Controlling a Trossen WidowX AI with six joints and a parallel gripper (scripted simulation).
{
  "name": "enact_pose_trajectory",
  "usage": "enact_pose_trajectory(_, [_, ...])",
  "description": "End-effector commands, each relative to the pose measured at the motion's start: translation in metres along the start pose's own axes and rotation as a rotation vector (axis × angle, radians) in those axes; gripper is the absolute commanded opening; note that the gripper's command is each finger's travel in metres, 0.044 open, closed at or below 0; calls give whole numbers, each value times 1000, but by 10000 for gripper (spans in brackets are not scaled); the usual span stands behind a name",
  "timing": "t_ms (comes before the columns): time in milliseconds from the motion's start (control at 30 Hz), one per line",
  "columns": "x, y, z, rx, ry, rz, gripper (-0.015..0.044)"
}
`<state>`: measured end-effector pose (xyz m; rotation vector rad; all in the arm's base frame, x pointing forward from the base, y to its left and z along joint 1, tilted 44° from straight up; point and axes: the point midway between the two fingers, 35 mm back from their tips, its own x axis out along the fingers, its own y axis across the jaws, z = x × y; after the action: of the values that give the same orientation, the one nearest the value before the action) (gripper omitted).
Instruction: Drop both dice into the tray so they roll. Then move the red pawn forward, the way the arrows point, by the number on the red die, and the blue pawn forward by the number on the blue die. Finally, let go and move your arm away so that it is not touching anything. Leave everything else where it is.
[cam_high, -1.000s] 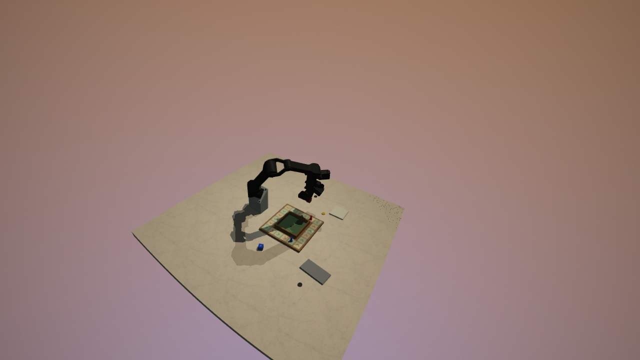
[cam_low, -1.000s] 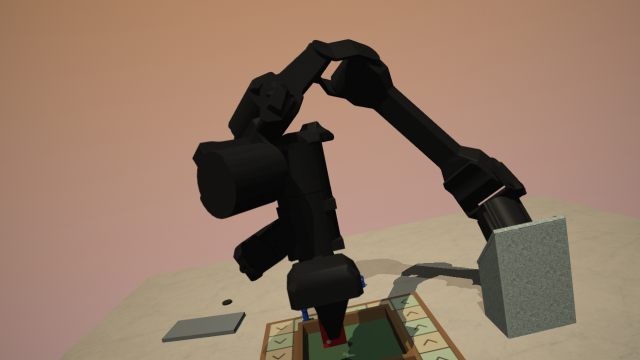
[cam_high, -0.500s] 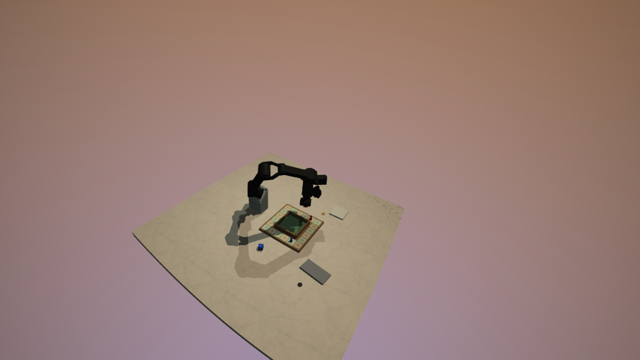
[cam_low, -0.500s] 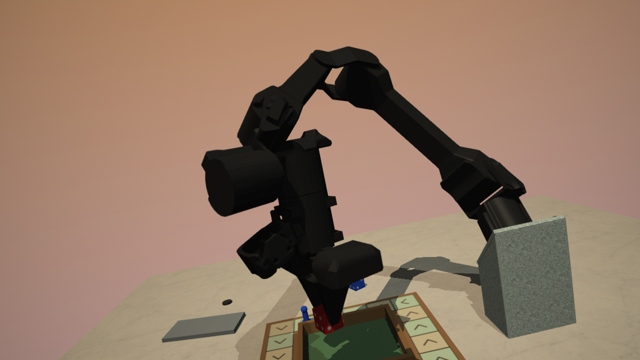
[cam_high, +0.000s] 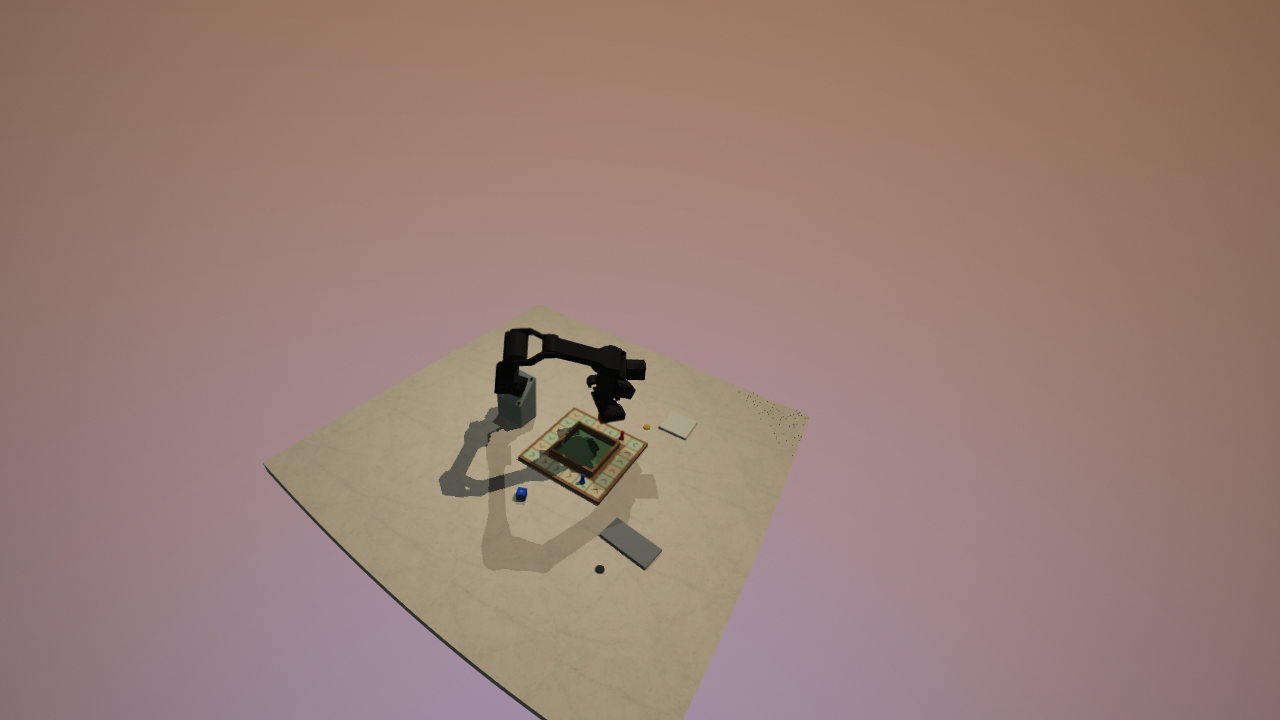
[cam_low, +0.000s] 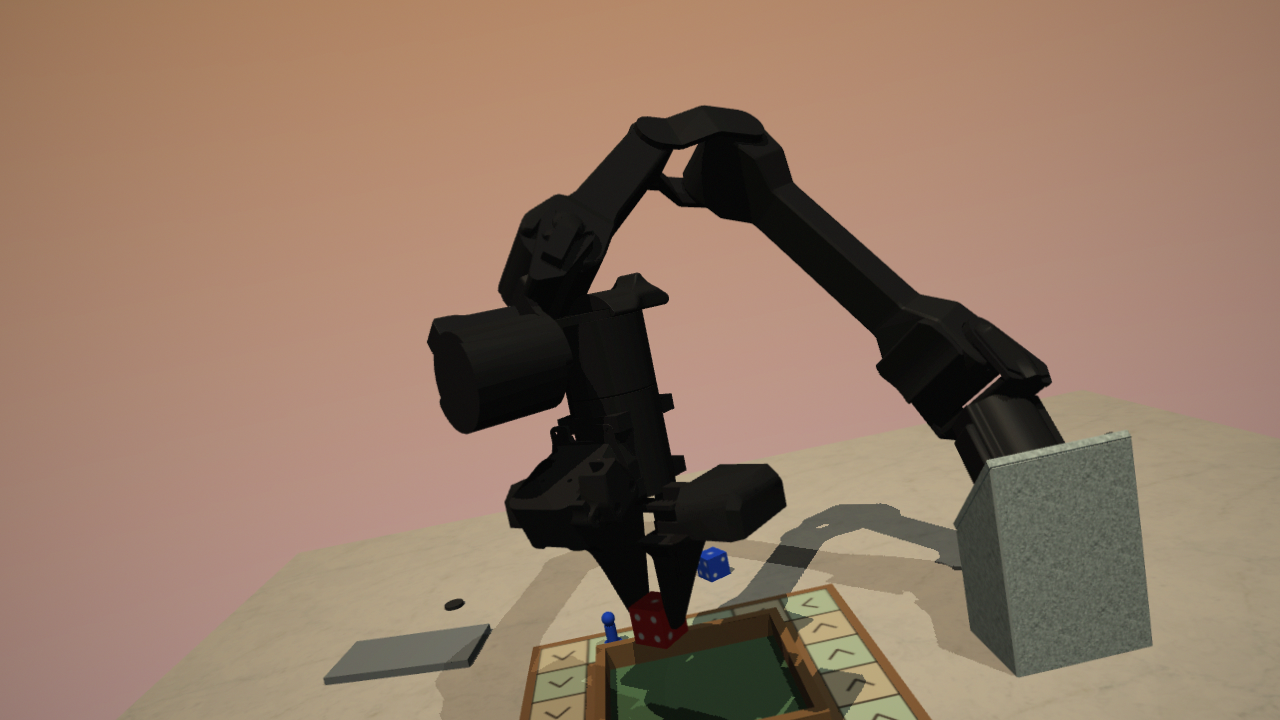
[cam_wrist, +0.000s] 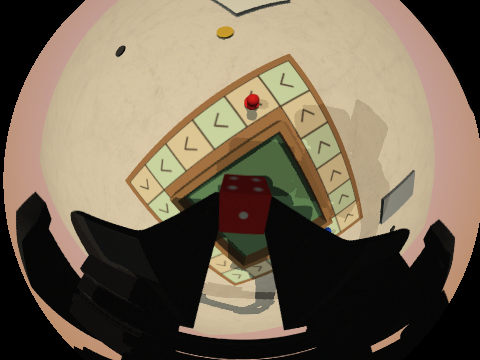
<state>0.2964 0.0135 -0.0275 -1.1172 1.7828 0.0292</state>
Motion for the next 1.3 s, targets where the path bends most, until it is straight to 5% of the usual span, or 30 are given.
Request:
enact_pose_trajectory(0, [3, -5, -11, -121, 4, -4, 0])
enact_pose_trajectory(900, [18, -24, -58, -692, 20, -1, 0])
enact_pose_trajectory(1267, [30, -15, -61, -691, -257, 211, 0])
